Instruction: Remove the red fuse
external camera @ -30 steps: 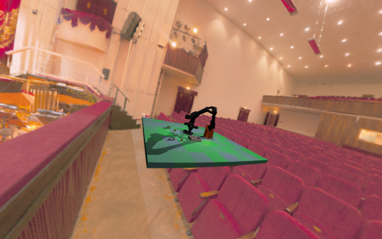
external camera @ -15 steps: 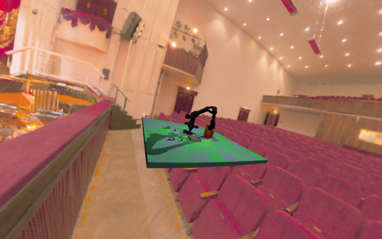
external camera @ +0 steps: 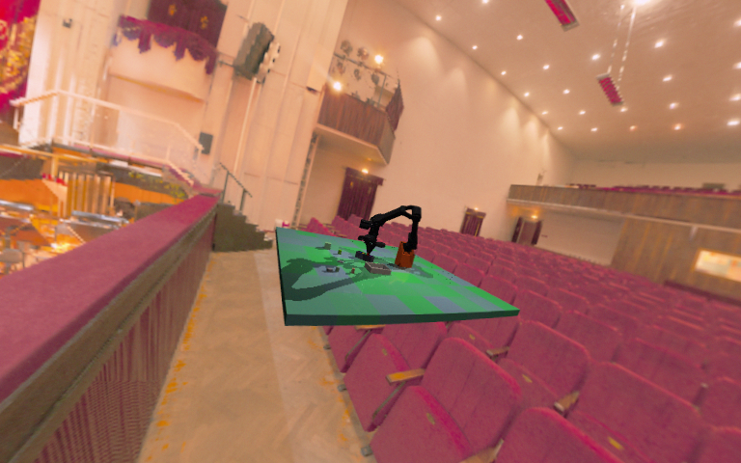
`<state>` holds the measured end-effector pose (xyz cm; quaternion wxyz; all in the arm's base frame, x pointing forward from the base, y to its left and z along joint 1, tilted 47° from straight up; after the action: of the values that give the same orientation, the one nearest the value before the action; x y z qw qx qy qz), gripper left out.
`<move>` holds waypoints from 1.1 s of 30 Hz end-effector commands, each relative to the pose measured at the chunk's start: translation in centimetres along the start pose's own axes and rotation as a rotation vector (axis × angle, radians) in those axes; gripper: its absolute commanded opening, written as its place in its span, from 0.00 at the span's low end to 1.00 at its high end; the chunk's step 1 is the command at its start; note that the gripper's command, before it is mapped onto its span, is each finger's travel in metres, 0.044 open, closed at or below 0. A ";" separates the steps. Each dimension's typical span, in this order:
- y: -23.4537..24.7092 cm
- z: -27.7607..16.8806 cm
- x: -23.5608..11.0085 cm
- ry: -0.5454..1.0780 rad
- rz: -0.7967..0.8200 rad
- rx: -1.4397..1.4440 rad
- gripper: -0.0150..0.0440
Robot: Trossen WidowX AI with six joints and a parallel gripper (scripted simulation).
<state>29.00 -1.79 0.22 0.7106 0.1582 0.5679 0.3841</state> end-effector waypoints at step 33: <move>-0.1 0.1 -1.9 -0.002 -0.004 -0.004 0.25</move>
<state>28.87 -2.98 1.32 0.7105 0.1600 0.5677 0.3838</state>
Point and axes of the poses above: the point midway between the two fingers, 35 mm back from their tips, its own x axis out along the fingers, its own y axis across the jaws, z = x × y, the point moved 5 cm from there along -x, back along the fingers, and after that the axes turned 14 degrees about x, right-handed, at the moved point
